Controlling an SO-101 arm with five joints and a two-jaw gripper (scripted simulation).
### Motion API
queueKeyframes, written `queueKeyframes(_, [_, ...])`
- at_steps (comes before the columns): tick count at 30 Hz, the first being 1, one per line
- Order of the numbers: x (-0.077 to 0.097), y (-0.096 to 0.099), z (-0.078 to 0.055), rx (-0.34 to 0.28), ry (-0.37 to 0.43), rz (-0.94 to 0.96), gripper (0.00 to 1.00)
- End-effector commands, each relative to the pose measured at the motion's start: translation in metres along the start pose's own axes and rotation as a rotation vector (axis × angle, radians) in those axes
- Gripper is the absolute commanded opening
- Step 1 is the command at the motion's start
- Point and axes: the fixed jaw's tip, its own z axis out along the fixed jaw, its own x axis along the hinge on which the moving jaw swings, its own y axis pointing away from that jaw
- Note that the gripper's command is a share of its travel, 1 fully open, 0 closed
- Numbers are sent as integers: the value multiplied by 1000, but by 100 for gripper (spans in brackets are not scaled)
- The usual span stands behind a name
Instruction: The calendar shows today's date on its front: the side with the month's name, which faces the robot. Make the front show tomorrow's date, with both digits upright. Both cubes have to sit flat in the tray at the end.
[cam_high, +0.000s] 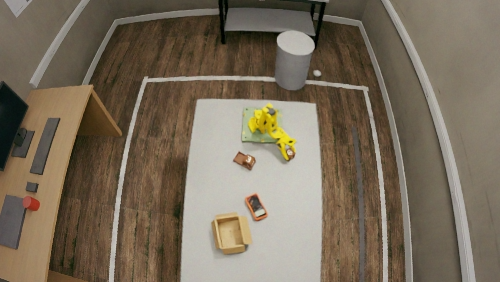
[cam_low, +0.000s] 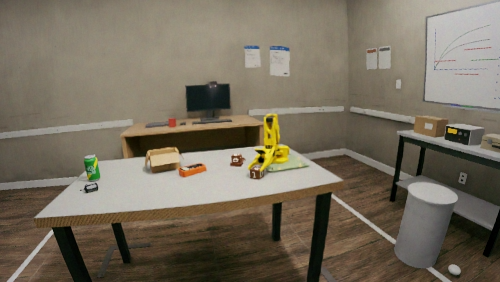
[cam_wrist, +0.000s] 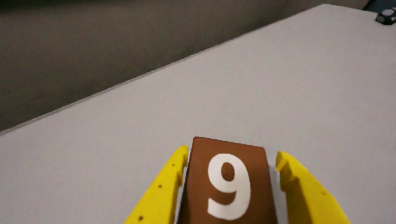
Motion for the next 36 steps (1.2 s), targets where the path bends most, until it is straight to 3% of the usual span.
queueKeyframes(1, [-2, -1, 1, 5, -13, -5, 36])
queueKeyframes(12, [-2, -1, 0, 3, -21, 63, 36])
queueKeyframes(21, [-7, 1, -11, -31, -74, 566, 36])
queueKeyframes(23, [-7, 1, -11, -31, -74, 566, 36])
queueKeyframes(27, [-9, 1, -18, -59, -93, 830, 36])
queueKeyframes(36, [-12, 0, -24, -57, -80, 841, 36])
